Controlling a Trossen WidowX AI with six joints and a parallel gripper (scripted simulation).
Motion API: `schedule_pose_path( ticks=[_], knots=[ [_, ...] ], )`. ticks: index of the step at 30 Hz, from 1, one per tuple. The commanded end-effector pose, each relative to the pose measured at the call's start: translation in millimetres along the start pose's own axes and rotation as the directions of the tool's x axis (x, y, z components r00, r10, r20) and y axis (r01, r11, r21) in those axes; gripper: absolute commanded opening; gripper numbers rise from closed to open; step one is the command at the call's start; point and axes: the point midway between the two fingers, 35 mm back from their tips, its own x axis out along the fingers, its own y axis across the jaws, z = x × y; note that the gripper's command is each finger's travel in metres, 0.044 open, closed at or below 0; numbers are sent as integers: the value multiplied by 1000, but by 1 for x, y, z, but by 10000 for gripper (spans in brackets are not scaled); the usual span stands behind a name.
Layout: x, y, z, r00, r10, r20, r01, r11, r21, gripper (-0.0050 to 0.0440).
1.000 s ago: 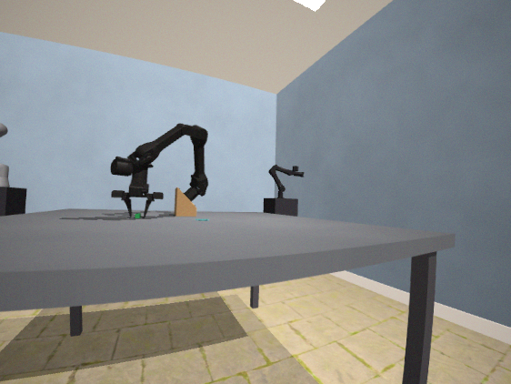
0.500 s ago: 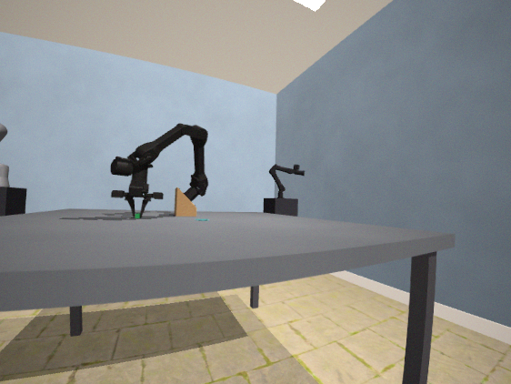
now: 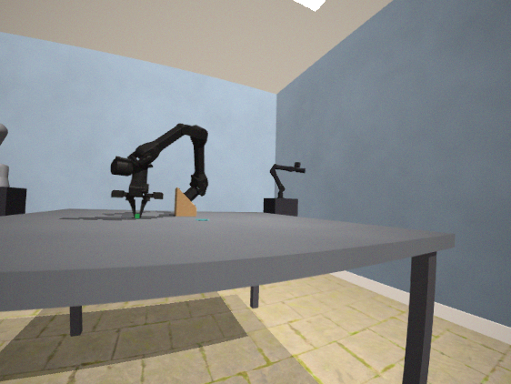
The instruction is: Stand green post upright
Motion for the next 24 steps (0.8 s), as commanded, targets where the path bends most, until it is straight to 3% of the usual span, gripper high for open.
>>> schedule_pose_path(
  ticks=[1,24],
  knots=[
    [-12,-5,8,999,-28,19,28,1000,-15,22],
    [-68,-10,10,999,-49,19,49,999,-23,22]
  ],
)
